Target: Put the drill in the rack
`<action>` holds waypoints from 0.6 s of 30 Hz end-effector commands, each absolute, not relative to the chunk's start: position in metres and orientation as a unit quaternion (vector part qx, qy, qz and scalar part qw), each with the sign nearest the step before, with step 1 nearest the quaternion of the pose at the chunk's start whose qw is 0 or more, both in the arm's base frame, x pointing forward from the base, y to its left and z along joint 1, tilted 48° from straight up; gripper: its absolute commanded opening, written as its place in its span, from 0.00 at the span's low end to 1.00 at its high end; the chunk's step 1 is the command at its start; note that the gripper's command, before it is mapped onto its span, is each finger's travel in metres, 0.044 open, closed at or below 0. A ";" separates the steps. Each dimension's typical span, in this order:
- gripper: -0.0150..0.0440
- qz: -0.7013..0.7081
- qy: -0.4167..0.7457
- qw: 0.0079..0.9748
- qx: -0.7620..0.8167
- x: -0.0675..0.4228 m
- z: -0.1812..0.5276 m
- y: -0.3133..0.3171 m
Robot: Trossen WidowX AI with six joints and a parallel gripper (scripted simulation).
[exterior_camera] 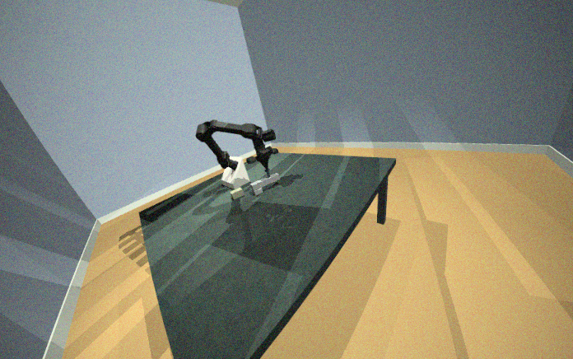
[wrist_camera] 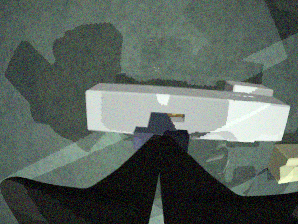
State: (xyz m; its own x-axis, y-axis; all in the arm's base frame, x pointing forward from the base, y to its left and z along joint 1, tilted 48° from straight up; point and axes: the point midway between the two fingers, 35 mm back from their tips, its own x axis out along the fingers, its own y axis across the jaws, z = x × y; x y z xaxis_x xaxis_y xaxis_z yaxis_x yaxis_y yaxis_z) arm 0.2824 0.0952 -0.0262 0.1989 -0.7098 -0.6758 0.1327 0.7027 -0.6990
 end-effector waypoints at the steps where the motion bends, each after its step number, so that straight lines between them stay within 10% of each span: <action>1: 0.25 -0.300 0.583 0.711 -0.254 0.277 -0.042 0.079; 8: 0.25 -0.300 0.583 0.711 -0.254 0.277 -0.045 0.075; 18: 0.70 -0.299 0.584 0.712 -0.253 0.275 0.006 0.135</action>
State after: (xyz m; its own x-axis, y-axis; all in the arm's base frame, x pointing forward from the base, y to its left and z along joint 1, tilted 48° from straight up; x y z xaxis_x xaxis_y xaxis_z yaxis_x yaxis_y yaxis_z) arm 0.2774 0.1154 -0.0122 0.1392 -0.7230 -0.6767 0.1247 0.6907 -0.7123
